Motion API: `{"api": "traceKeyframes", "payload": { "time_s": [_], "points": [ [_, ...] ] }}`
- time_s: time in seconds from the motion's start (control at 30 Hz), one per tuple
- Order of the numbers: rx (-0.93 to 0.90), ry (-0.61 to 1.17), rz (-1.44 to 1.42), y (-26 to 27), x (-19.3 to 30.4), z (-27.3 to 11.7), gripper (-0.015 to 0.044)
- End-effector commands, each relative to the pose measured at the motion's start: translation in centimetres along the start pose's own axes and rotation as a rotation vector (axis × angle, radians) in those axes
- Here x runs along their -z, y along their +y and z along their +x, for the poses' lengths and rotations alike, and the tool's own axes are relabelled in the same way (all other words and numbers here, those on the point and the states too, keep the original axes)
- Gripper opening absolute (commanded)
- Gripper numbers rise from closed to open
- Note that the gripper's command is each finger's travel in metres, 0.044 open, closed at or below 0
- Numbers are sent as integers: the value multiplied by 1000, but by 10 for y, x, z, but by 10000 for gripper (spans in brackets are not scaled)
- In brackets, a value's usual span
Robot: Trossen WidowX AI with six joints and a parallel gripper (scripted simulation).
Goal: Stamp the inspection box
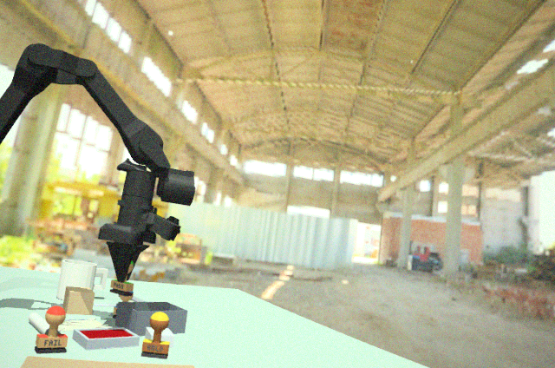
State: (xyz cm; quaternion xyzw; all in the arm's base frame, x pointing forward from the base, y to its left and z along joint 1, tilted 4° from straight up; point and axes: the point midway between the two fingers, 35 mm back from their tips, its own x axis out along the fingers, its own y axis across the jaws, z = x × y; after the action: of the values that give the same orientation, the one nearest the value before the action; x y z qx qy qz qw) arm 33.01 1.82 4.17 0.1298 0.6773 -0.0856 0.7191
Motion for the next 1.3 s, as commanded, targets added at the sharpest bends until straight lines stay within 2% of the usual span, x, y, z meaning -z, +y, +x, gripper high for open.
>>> {"api": "traceKeyframes", "payload": {
  "time_s": [0.0, 0.33, 1.27],
  "points": [
    [-3, 2, -1, -22, -3, 0, 0],
    [-1, 1, -1, -73, -6, 0, 0],
    [-1, 1, 0, -74, -7, 16, 0]
  ]
}}
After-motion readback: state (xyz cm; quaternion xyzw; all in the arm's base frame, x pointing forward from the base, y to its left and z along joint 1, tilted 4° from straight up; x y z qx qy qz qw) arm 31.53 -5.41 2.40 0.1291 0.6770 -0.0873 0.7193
